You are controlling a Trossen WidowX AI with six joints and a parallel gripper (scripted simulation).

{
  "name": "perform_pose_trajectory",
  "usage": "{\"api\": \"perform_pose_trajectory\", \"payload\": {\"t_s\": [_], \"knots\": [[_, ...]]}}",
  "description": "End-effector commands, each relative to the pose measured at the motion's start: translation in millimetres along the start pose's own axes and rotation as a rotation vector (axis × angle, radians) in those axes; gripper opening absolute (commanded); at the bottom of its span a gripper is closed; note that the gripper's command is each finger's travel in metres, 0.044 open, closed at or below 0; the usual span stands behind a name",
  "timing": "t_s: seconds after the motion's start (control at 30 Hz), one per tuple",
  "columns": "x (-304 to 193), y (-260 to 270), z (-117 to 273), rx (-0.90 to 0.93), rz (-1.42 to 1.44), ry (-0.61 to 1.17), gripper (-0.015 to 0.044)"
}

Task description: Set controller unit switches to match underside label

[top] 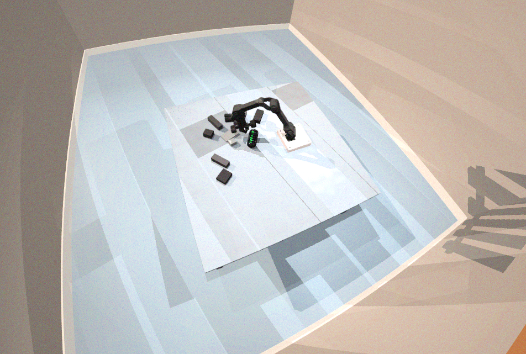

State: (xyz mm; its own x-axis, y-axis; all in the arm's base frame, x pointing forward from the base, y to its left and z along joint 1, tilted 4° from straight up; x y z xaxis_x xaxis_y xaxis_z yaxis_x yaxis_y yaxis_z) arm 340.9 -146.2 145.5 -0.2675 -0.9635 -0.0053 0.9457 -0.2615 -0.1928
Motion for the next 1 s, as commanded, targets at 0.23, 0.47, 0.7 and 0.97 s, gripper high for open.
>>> {"api": "perform_pose_trajectory", "payload": {"t_s": [0.23,0.47,0.7,0.97], "knots": [[-9,19,41,0.005,-0.003,-0.001,0.0000],[-38,-8,47,0.098,-0.058,-0.033,0.0000],[-63,-39,46,0.197,-0.115,-0.047,0.0000],[-86,-78,37,0.312,-0.179,-0.038,0.0000]]}}
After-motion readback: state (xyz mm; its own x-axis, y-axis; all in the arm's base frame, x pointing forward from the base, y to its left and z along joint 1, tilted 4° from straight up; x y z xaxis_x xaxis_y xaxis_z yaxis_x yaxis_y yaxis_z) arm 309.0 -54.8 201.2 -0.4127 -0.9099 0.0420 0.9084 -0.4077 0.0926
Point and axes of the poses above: the point midway between the two fingers, 35 mm back from their tips, its own z axis back along the fingers, its own y axis across the jaws, x = y × z, the point moved 10 cm from there along z, back along the fingers, and after that the axes turned 7 degrees about -z, right-handed, at the moved point
